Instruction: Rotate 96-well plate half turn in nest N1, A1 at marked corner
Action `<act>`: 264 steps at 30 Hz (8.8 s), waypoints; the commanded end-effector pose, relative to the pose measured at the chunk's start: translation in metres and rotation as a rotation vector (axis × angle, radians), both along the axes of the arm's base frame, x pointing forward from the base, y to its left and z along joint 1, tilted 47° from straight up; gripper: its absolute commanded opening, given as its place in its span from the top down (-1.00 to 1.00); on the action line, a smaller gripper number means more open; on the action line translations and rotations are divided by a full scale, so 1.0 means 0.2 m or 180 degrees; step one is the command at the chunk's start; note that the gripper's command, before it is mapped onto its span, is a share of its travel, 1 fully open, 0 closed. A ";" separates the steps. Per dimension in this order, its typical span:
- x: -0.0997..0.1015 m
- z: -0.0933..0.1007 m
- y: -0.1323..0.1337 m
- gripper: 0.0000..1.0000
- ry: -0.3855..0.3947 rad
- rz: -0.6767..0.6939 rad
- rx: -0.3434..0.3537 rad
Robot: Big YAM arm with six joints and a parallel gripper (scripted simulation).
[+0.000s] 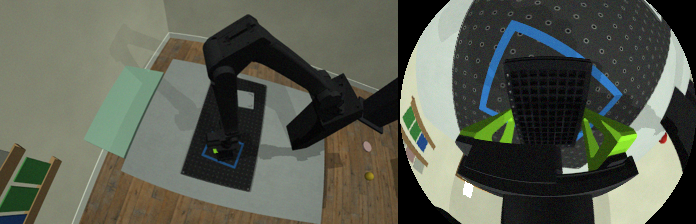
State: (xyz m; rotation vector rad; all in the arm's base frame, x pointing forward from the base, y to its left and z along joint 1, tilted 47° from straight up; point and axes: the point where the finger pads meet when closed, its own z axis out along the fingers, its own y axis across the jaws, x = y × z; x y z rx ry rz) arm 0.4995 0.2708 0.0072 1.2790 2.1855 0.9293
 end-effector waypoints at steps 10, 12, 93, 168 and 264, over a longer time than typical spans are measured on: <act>0.05 -0.04 -0.01 1.00 -0.0011 -0.0026 -0.0005; 0.06 -0.04 -0.01 1.00 -0.0013 -0.0024 -0.0004; 0.10 -0.10 0.02 -1.00 -0.0008 -0.0019 -0.0014; -0.17 0.18 -0.07 -1.00 0.0000 0.0007 0.0011; -0.20 0.22 -0.08 -1.00 -0.2225 0.4476 -0.4374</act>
